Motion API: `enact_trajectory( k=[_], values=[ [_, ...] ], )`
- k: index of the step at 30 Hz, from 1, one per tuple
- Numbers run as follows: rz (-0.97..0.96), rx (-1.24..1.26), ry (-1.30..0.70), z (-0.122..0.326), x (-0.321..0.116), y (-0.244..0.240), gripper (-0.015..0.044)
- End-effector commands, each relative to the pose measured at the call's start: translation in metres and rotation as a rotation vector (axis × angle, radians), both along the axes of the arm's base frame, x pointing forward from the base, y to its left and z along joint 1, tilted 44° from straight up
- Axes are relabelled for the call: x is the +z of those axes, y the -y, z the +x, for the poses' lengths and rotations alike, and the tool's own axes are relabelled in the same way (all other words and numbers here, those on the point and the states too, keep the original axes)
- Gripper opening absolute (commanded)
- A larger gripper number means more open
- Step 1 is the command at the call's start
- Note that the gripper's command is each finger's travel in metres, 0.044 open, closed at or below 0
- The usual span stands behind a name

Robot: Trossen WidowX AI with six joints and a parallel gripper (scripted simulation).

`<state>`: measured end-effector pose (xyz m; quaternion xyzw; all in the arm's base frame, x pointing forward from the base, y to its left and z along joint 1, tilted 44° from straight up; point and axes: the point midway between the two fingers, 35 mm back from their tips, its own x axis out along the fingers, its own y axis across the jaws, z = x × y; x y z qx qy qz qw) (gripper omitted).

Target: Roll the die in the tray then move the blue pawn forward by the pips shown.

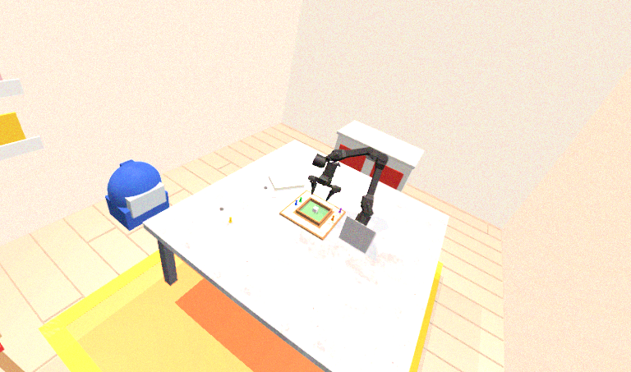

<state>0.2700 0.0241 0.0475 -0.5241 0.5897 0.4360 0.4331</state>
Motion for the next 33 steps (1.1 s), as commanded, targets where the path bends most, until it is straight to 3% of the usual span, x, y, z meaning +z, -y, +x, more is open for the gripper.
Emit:
enact_trajectory(
  k=[1, 4, 9, 12, 18, 22, 33],
  values=[
    [-0.359, 0.037, 0.001, -0.001, -0.017, 0.002, 0.0440],
    [-0.512, 0.071, 0.047, 0.003, -0.020, 0.001, 0.0440],
    [-0.444, 0.067, 0.008, -0.002, -0.024, 0.000, 0.0440],
    [-0.459, -0.057, 0.079, 0.016, -0.026, -0.001, 0.0361],
    [-0.499, -0.577, 0.383, 0.085, -0.041, 0.000, 0.0204],
    [-0.504, -0.859, 0.554, 0.119, -0.052, 0.006, 0.0200],
    [-0.504, -0.873, 0.562, 0.119, -0.053, 0.008, 0.0200]
  ],
)
